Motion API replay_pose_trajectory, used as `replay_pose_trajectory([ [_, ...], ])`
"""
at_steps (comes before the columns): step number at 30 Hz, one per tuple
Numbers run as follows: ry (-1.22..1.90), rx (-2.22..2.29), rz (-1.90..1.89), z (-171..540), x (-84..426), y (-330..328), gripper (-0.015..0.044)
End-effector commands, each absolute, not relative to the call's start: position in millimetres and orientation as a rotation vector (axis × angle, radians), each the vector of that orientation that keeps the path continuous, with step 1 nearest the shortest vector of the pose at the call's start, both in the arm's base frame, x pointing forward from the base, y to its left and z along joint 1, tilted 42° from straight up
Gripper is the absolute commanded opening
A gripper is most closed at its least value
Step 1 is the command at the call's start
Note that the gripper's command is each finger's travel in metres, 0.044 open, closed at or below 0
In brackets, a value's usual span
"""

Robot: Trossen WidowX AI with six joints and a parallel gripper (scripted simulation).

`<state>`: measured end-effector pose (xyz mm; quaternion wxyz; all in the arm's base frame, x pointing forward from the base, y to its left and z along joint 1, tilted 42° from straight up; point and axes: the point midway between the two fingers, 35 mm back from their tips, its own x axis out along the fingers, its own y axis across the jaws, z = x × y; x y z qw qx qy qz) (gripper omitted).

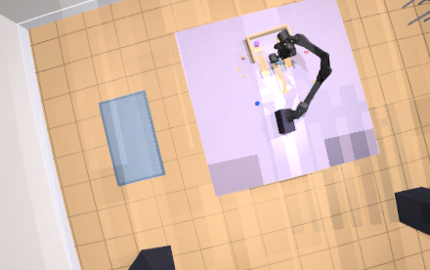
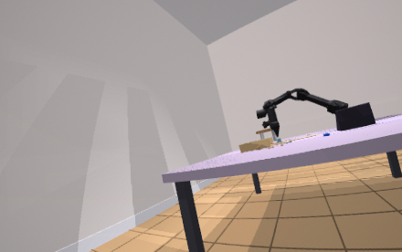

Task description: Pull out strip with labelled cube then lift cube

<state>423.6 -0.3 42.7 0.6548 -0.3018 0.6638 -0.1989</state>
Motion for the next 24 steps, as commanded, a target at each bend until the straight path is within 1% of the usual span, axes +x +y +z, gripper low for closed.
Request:
replay_pose_trajectory([
  [1, 1.509, -0.696, -0.451, 36.1, 422.9, -5.1, 0.025],
  [21, 1.509, -0.697, -0.453, 16.6, 422.6, -23.4, 0.025],
  [24, 1.507, -0.686, -0.454, 18.9, 423.5, -22.7, 0.0171],
])
